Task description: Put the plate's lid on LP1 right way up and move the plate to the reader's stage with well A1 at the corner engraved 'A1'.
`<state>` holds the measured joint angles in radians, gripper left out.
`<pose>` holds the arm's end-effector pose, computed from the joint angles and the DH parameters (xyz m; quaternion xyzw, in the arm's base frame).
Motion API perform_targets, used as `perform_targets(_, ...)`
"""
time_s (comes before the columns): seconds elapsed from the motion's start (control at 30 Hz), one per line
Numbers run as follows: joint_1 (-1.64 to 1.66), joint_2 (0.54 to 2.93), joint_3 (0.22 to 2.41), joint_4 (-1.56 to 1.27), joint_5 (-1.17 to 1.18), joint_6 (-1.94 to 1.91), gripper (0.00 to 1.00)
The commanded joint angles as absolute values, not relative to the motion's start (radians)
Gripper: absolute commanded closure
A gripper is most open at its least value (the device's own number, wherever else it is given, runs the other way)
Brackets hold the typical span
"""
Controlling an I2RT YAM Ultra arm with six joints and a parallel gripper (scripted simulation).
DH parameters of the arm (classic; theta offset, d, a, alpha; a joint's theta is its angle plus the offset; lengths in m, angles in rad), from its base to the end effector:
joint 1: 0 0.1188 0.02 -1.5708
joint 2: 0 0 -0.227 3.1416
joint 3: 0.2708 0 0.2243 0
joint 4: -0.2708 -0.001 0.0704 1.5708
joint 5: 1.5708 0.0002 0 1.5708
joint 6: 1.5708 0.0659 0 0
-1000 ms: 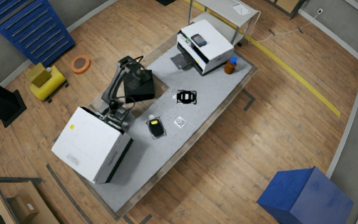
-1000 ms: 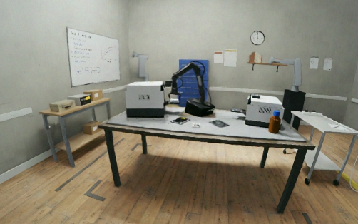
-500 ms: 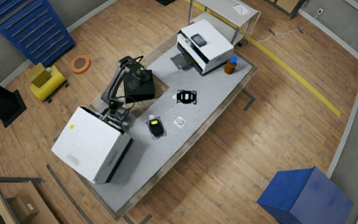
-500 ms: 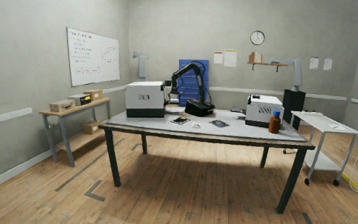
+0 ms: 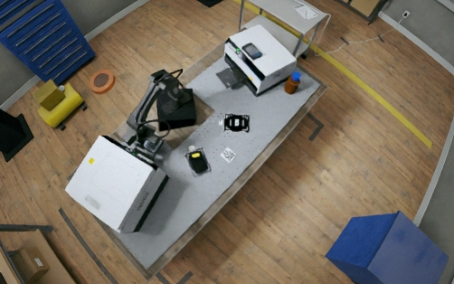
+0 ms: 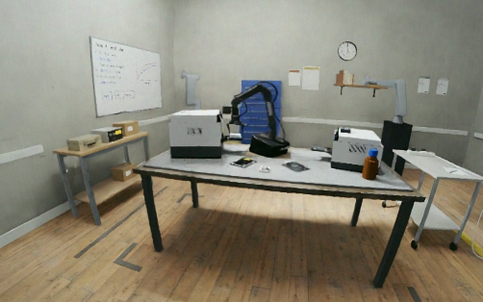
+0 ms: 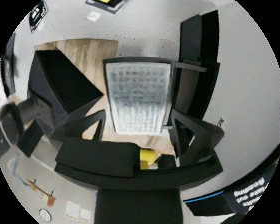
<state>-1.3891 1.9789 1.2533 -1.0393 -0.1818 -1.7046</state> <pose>0.0643 -0.2783 0.0960 -0.1470 0.9803 0.0986 0.0880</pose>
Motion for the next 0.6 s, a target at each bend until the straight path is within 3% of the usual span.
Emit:
perform_targets(0.0, -1.408, 1.940, 1.293, -1.079, -0.189, -1.714, 0.00)
perform_targets(0.57, -1.418, 1.924, 1.353, -1.157, -0.181, -1.724, 0.00)
